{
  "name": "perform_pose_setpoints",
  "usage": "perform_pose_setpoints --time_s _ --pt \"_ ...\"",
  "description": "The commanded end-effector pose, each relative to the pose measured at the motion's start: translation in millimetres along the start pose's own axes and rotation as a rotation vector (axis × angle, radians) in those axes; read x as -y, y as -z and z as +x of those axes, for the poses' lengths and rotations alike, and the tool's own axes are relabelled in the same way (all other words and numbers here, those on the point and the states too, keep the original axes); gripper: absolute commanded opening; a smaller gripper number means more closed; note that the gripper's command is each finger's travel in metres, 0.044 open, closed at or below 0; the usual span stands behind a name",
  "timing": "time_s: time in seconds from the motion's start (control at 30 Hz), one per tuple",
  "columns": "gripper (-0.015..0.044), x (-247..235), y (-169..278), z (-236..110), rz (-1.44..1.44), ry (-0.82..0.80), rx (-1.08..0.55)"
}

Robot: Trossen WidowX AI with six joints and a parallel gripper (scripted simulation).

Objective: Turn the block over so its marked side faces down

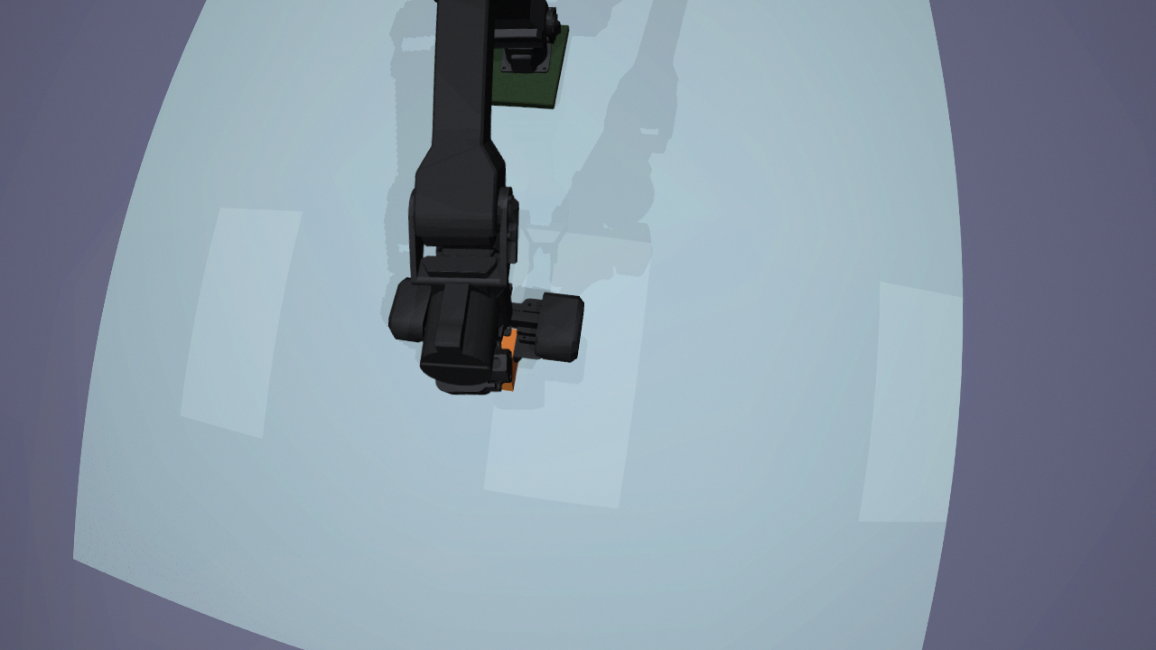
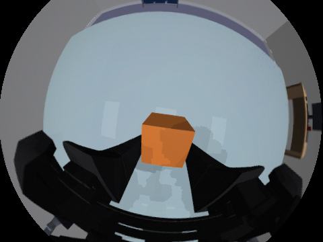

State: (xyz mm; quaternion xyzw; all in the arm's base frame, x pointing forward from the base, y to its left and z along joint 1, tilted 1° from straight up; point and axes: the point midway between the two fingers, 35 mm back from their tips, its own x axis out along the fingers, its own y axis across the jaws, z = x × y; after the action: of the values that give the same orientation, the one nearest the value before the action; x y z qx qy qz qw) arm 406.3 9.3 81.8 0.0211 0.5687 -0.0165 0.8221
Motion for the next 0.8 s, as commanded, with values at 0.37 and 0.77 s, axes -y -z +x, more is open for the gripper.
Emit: perform_pose_setpoints --time_s 0.37,0.77 --pt "0.0 1 5 -5 0.008 0.001 0.191" --pt "0.0 0 1 15 0.004 0.003 0.331"
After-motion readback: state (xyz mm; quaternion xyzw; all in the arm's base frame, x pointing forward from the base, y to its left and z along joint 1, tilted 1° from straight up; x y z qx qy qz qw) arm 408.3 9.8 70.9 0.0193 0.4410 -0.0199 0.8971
